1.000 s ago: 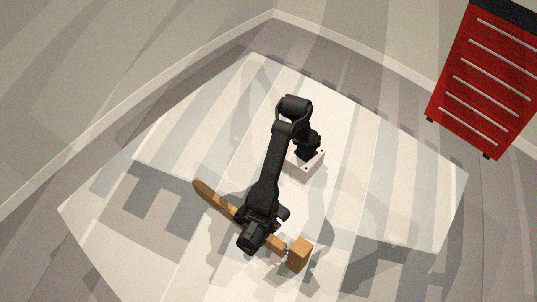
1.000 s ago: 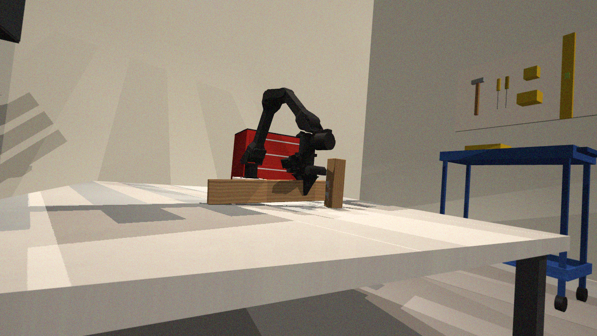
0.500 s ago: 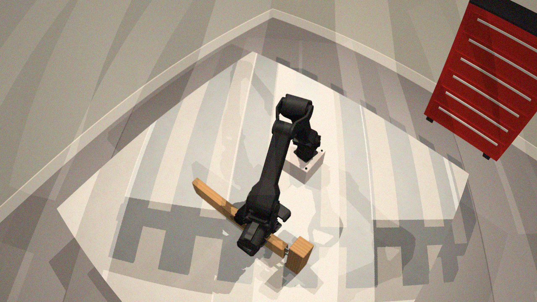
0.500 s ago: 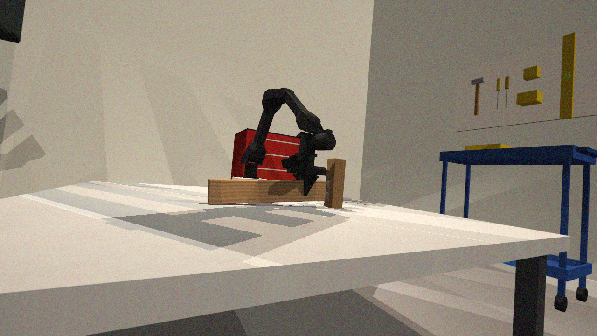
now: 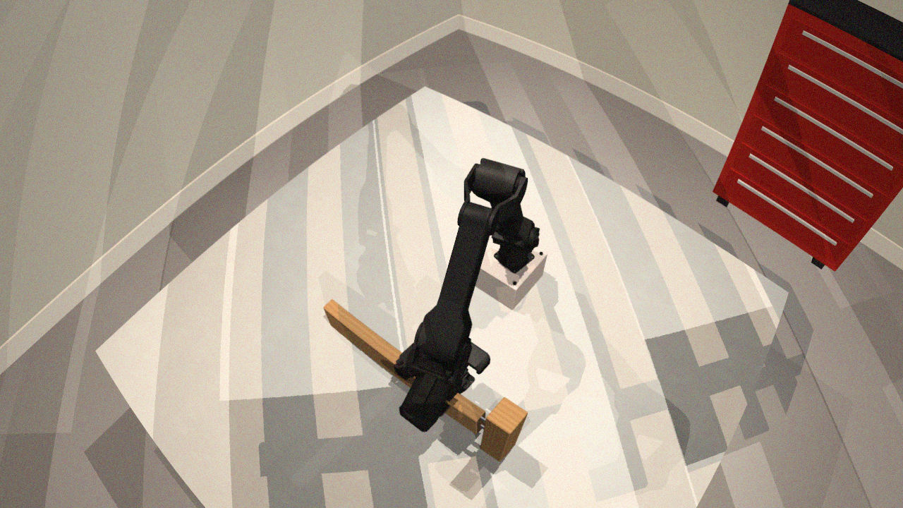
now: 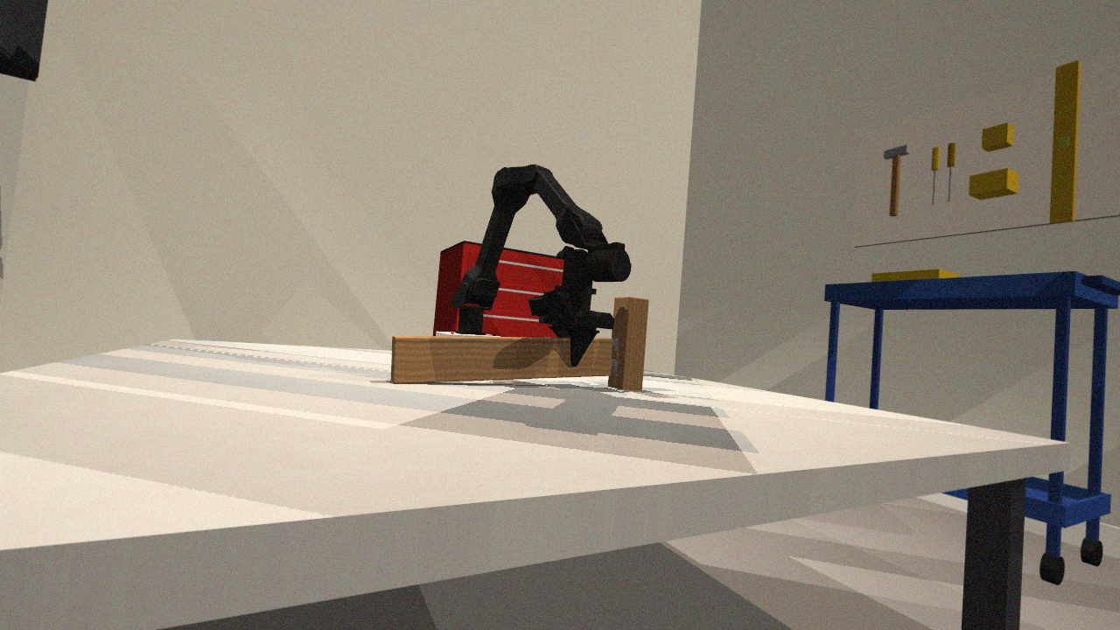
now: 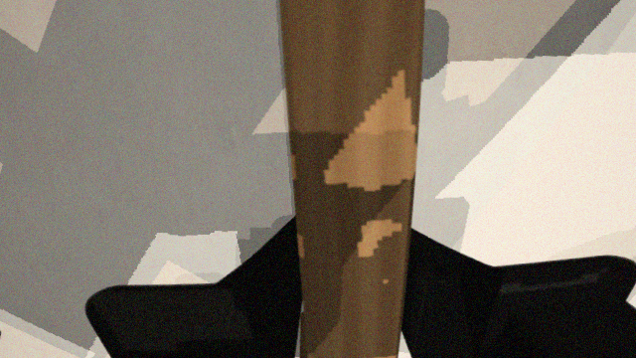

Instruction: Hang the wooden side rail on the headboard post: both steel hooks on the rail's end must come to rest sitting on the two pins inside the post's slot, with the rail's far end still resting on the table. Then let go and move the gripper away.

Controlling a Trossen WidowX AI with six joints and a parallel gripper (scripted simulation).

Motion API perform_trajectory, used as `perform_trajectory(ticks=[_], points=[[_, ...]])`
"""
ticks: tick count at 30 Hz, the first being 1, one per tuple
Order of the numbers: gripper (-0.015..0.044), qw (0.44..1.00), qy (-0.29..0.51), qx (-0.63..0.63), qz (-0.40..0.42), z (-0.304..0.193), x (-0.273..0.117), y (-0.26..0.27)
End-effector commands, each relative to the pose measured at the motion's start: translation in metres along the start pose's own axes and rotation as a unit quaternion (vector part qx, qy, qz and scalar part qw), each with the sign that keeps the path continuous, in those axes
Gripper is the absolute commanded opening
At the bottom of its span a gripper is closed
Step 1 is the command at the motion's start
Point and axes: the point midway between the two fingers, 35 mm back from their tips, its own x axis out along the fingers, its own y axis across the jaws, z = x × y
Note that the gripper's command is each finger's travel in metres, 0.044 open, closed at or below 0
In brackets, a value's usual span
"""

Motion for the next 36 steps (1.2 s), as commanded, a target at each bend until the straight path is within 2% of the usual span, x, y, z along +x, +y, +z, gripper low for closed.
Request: perform_trajectory(ticks=[1,36], points=[[0.0000,1.000,0.001,0.003,0.005,-0.0016,-0.0027,0.0034],[0.0000,1.000,0.001,0.003,0.005,-0.0055,-0.0008,0.0008]])
